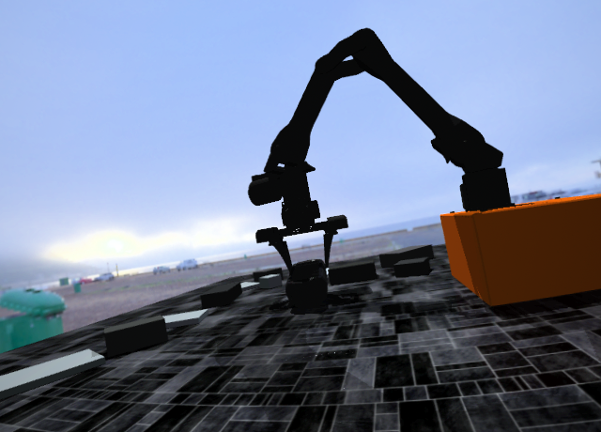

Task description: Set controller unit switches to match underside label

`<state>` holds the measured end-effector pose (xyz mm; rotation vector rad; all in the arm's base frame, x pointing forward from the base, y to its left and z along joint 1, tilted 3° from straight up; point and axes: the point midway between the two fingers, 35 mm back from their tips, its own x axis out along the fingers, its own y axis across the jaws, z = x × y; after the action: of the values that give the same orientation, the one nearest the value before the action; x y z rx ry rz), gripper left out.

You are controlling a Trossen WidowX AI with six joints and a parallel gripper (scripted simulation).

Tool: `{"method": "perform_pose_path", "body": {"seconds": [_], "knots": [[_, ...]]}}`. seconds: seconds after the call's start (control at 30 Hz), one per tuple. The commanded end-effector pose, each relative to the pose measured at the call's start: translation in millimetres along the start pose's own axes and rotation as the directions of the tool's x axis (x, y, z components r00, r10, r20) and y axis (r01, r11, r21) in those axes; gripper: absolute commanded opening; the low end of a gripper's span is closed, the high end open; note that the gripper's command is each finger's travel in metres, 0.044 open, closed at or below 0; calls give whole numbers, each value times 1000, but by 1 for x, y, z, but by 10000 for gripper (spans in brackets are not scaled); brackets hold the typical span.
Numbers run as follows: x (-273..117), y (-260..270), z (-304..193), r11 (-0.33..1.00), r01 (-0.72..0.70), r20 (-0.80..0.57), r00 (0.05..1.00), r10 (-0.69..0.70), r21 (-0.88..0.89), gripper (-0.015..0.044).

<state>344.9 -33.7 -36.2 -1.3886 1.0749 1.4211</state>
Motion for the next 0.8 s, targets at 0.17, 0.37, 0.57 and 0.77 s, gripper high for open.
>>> {"method": "perform_pose_path", "body": {"seconds": [0.17, 0.37, 0.57, 0.77], "knots": [[9, 1, 1, 1000, -5, 3, 1000, 5, -6, 338], [13, 1, 1, 1000, -5, 3, 1000, 5, -6, 338], [17, 1, 1, 1000, -5, 3, 1000, 5, -6, 338], [17, 1, 1, 1000, -4, 2, 1000, 4, -4, 338]]}}
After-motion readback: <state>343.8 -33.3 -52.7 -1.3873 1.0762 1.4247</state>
